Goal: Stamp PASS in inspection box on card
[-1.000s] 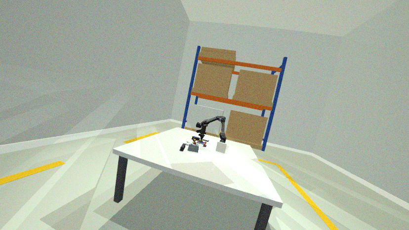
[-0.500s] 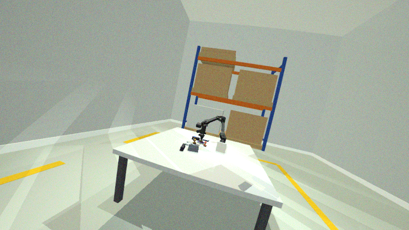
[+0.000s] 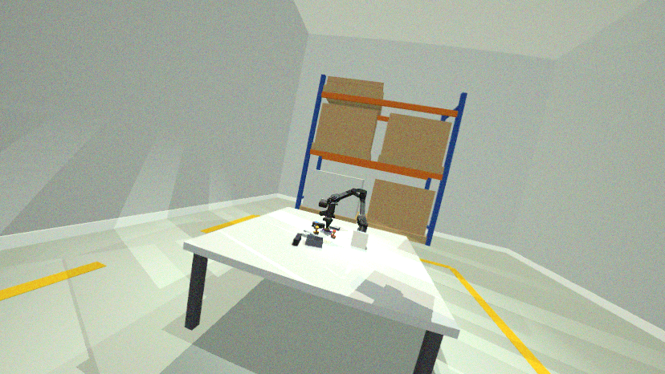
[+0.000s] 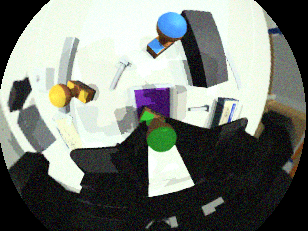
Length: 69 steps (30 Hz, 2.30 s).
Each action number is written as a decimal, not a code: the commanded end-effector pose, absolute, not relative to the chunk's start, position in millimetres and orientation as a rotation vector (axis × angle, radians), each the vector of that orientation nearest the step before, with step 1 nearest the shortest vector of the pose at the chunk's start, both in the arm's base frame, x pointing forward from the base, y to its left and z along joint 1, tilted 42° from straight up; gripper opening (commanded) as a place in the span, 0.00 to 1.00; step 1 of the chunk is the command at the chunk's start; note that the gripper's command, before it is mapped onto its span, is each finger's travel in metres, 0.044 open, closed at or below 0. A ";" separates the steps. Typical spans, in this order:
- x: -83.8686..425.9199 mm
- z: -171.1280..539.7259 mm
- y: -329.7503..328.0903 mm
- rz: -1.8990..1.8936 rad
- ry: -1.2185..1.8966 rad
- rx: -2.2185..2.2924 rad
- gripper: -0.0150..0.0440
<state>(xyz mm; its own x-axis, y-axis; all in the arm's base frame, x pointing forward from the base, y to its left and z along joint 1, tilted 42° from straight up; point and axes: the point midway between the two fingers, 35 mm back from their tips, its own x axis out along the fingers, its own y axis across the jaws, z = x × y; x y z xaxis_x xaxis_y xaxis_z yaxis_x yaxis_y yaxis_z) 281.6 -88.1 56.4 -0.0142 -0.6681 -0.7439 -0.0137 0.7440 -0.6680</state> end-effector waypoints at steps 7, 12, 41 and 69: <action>282.2 61.0 -84.9 -0.573 1.507 -0.577 0.25; 282.5 63.1 -82.8 -0.573 1.507 -0.576 0.25; 282.9 96.5 -52.0 -0.572 1.508 -0.576 0.25; 271.5 -10.4 73.5 -0.847 1.338 -0.221 0.25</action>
<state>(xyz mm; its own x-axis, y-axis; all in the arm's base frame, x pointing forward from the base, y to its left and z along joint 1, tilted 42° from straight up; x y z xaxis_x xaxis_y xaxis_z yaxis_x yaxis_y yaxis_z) 277.2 58.7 4.1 -0.0052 -0.6483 -0.7613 0.3589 0.7094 -0.6066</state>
